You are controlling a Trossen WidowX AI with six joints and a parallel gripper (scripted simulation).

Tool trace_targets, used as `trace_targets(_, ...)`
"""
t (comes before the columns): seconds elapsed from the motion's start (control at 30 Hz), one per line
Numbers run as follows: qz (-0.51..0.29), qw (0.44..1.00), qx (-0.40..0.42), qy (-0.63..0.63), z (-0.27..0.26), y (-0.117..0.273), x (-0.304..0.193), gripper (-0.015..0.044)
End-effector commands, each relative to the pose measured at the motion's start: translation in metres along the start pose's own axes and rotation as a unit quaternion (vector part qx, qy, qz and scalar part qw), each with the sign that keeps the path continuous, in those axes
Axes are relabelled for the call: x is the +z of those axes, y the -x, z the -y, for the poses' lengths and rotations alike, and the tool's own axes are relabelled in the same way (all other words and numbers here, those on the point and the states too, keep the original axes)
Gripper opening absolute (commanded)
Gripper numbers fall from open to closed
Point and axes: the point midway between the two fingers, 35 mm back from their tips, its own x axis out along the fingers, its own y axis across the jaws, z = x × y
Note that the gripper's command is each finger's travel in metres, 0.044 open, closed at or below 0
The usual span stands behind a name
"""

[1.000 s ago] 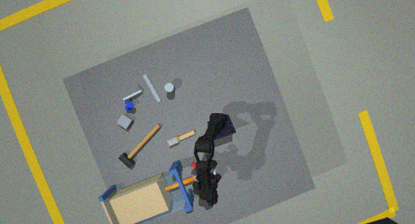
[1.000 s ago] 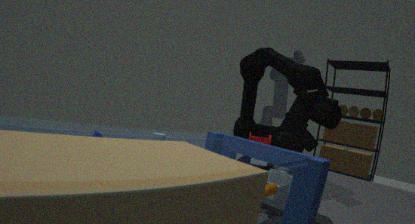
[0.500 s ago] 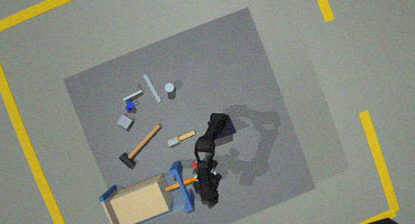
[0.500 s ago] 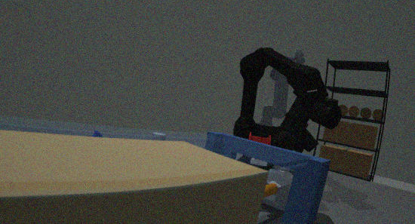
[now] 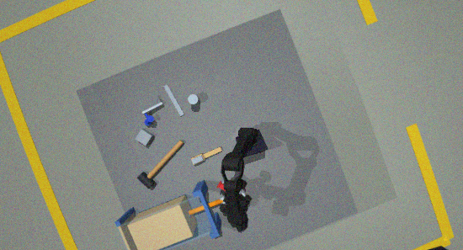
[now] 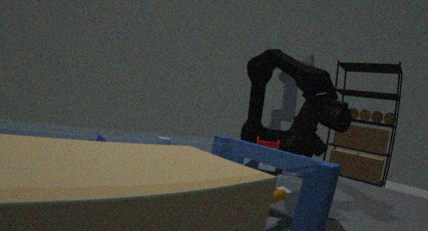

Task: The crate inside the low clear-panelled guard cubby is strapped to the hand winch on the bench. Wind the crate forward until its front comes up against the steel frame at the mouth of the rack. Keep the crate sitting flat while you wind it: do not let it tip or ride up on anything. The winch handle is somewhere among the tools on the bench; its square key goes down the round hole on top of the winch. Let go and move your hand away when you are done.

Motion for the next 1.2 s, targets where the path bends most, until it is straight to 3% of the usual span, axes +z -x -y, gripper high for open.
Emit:
trace_targets(0.0,-0.006,1.0,-0.011,0.027,0.0045,-0.0037,0.0016,0.0)
trace_targets(1.17,-0.006,1.0,0.004,-0.011,0.0058,-0.0031,0.0012,0.0)
